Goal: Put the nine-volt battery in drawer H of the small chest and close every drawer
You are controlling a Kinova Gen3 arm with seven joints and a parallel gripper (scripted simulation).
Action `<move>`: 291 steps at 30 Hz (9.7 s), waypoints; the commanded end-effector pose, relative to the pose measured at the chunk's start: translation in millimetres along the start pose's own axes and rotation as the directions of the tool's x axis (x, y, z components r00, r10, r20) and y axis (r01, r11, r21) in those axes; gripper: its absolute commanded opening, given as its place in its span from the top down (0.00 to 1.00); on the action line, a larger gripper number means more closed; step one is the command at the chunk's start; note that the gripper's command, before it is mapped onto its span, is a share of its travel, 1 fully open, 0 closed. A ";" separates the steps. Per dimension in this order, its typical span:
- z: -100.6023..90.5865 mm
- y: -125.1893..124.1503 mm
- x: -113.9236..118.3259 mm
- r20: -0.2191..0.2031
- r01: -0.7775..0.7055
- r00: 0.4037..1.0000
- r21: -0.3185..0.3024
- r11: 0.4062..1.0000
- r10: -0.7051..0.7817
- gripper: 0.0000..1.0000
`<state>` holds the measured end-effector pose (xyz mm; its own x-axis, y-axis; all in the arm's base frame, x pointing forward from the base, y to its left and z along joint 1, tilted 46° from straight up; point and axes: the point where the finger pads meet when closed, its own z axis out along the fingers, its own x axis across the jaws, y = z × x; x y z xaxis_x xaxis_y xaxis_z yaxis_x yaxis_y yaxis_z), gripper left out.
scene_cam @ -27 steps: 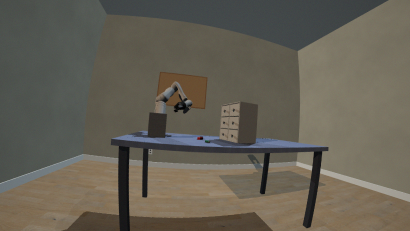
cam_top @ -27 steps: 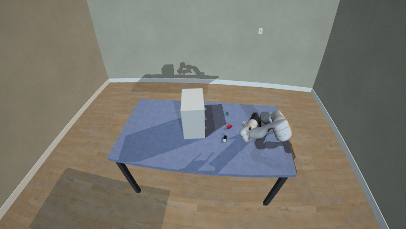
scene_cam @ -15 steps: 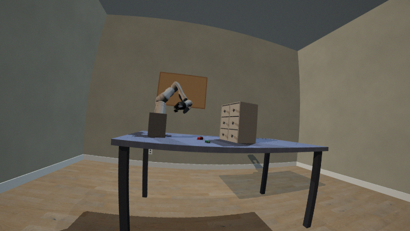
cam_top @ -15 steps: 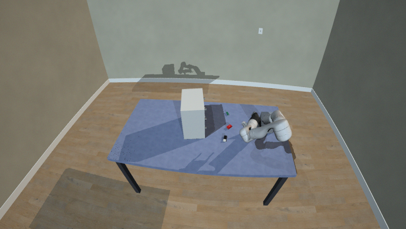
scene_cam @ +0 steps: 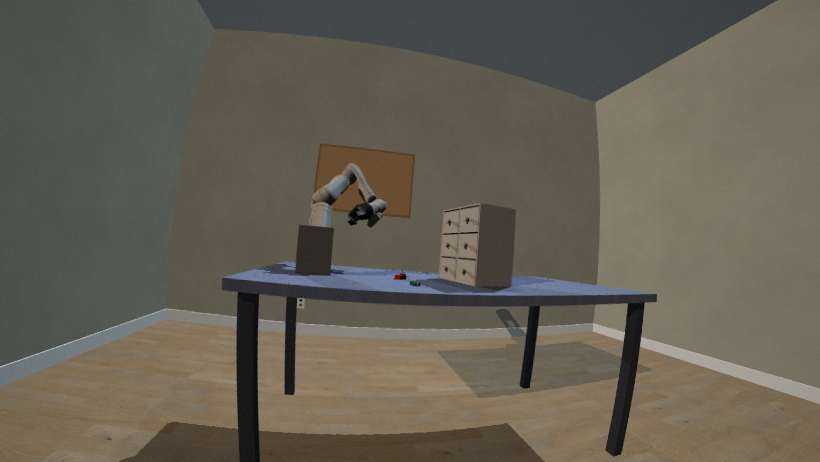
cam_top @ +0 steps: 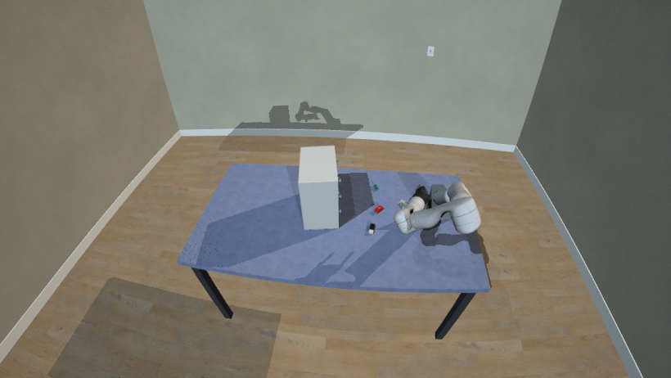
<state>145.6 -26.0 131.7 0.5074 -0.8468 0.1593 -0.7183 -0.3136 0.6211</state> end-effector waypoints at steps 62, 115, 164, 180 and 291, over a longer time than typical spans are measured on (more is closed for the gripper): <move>-30.1 -86.9 92.7 0.498 -0.638 0.376 -0.472 0.608 0.781 0.00; -17.7 -106.6 171.7 0.520 -0.636 -0.003 -0.660 0.400 0.854 0.00; 34.3 -91.4 287.5 0.442 -0.487 -0.442 -0.849 0.206 0.780 0.00; 60.8 -75.5 326.3 0.410 -0.441 -0.558 -0.883 0.160 0.722 0.00; 26.8 -185.9 263.7 0.974 -0.693 0.150 -0.018 0.721 0.169 0.00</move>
<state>396.5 -208.9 40.1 -0.5706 -0.5651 -0.5958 -0.8211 0.4072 0.4001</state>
